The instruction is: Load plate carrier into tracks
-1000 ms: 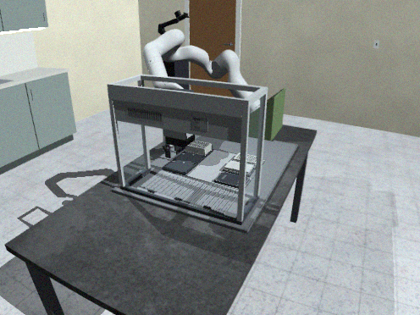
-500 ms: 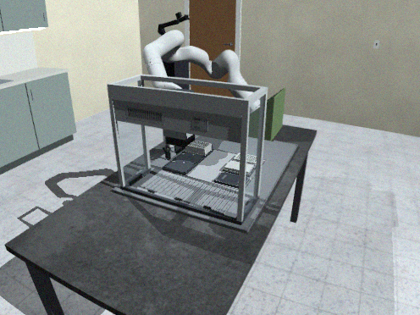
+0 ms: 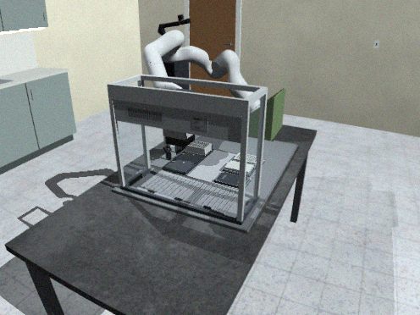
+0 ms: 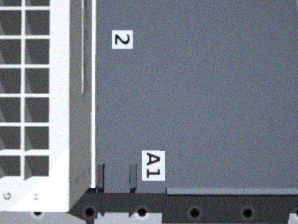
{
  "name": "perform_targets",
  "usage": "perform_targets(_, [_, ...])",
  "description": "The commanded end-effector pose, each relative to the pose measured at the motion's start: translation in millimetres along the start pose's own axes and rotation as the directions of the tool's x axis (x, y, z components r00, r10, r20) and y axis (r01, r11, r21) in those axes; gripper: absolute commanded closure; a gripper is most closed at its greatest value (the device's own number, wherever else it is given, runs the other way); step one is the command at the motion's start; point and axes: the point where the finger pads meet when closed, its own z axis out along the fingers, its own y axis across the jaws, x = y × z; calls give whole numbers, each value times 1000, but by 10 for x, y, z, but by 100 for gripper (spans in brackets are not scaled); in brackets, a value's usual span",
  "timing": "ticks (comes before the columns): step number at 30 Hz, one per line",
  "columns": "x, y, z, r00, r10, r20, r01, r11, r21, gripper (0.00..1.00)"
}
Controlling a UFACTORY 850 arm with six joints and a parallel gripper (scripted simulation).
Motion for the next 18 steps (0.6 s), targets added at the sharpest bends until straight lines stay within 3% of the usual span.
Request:
perform_targets(1, [23,7,-7,1000,0,0,0,1000,-1,0])
perform_targets(18, [98,7,-7,1000,0,0,0,1000,-1,0])
